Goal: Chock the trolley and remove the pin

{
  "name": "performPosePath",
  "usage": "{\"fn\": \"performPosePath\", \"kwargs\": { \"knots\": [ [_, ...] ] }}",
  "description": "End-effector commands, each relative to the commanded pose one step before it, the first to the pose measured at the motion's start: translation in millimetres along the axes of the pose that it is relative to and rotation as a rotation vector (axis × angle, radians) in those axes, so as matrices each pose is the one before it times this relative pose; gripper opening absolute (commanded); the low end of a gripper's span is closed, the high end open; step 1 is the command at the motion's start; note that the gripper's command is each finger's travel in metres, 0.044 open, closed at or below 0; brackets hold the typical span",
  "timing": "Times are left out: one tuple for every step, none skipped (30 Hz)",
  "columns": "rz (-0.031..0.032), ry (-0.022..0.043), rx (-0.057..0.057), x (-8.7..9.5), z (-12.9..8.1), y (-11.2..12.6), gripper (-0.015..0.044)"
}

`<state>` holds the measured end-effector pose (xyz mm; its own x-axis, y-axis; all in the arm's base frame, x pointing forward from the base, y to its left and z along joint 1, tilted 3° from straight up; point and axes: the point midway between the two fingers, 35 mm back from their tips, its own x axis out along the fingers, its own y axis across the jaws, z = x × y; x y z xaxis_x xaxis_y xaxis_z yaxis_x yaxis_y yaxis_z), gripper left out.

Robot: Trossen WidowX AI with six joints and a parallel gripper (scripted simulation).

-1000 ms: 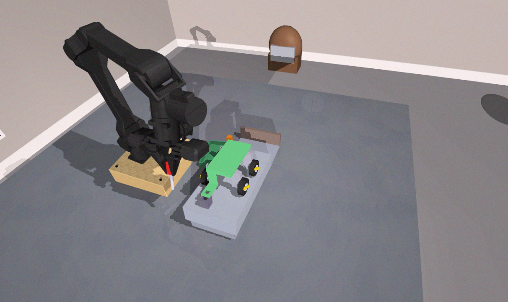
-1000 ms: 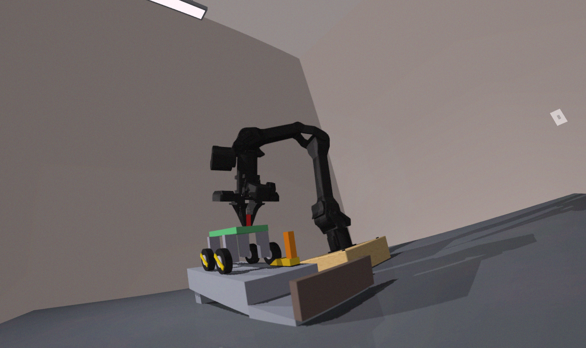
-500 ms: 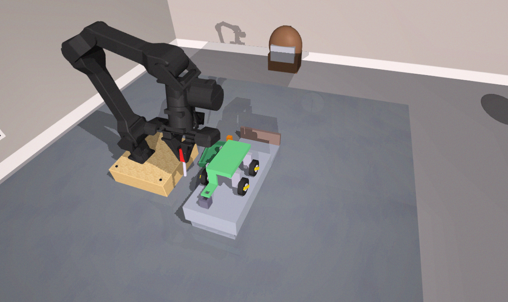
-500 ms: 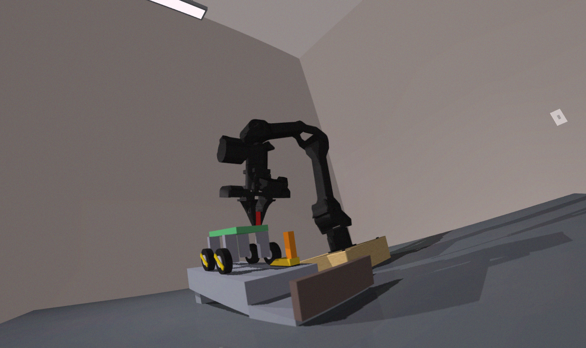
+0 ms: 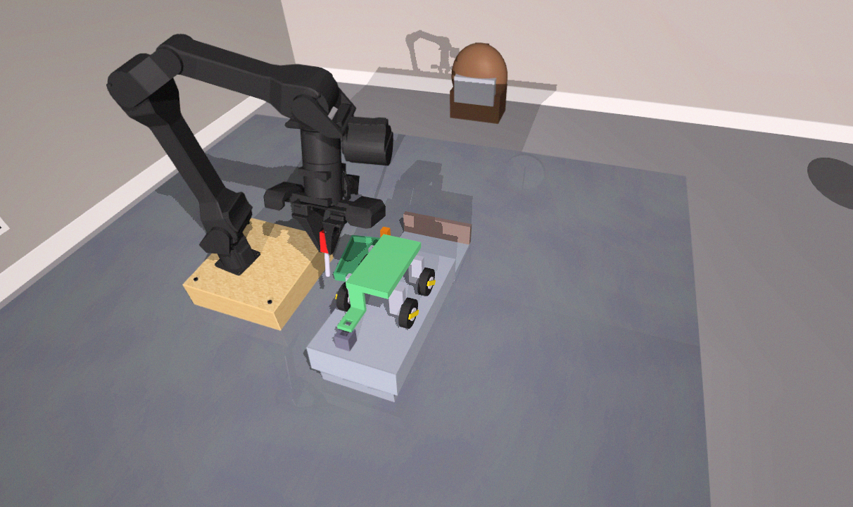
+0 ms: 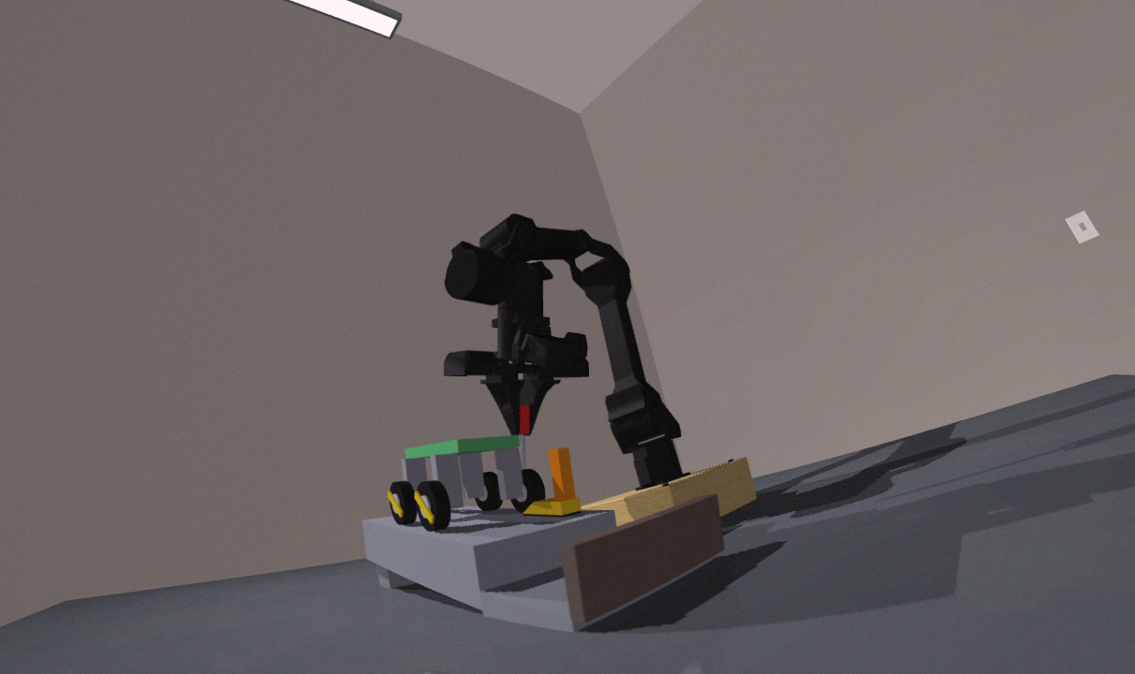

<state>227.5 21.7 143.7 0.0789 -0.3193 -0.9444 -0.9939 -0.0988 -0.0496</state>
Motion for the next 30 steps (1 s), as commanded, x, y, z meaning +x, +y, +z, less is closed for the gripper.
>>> {"fn": "performPosePath", "kwargs": {
  "knots": [
    [0.00190,0.00041,0.0016,-2.18,16.72,0.64,0.0000],
    [0.00004,-0.00033,0.0000,-0.41,3.51,0.11,0.0000],
    [0.00004,-0.00027,0.0000,-0.42,3.56,0.17,0.0000],
    [0.00004,-0.00033,0.0000,-0.41,3.46,0.10,0.0000],
    [0.00004,-0.00026,0.0000,-0.41,3.51,0.16,0.0000],
    [0.00004,-0.00032,0.0000,-0.39,3.43,0.13,0.0000],
    [0.00004,-0.00026,0.0000,-0.40,3.53,0.18,0.0000],
    [0.00004,-0.00032,0.0000,-0.38,3.44,0.15,0.0000],
    [0.00004,-0.00027,0.0000,-0.39,3.56,0.21,0.0000],
    [0.00004,-0.00031,0.0000,-0.36,3.42,0.17,0.0000],
    [0.00004,-0.00026,0.0000,-0.37,3.54,0.23,0.0000],
    [0.00004,-0.00031,0.0000,-0.35,3.39,0.19,0.0000],
    [0.00005,-0.00026,0.0000,-0.36,3.54,0.25,0.0000],
    [0.00006,-0.00034,0.0000,-0.43,4.30,0.31,0.0000],
    [0.00005,-0.00024,0.0000,-0.39,3.96,0.35,0.0000],
    [0.00005,-0.00038,0.0000,-0.44,4.08,0.22,0.0000],
    [0.00004,-0.00027,0.0000,-0.36,3.44,0.24,0.0000],
    [0.00004,-0.00034,0.0000,-0.43,3.69,0.17,0.0000],
    [0.00005,-0.00028,0.0000,-0.43,3.74,0.23,0.0000],
    [0.00005,-0.00036,0.0000,-0.50,4.06,0.20,0.0000],
    [0.00004,-0.00026,0.0000,-0.43,3.57,0.23,0.0000],
    [0.00004,-0.00033,0.0000,-0.49,3.73,0.16,0.0000],
    [0.00004,-0.00027,0.0000,-0.46,3.64,0.22,0.0000],
    [0.00004,-0.00034,0.0000,-0.54,3.86,0.15,0.0000],
    [0.00004,-0.00027,0.0000,-0.49,3.58,0.20,0.0000],
    [0.00004,-0.00032,0.0000,-0.55,3.71,0.14,0.0000],
    [0.00004,-0.00027,0.0000,-0.53,3.61,0.19,0.0000],
    [0.00004,-0.00033,0.0000,-0.60,3.76,0.12,0.0000],
    [0.00004,-0.00027,0.0000,-0.56,3.62,0.17,0.0000],
    [0.00004,-0.00032,0.0000,-0.63,3.68,0.11,0.0000]
  ]
}}
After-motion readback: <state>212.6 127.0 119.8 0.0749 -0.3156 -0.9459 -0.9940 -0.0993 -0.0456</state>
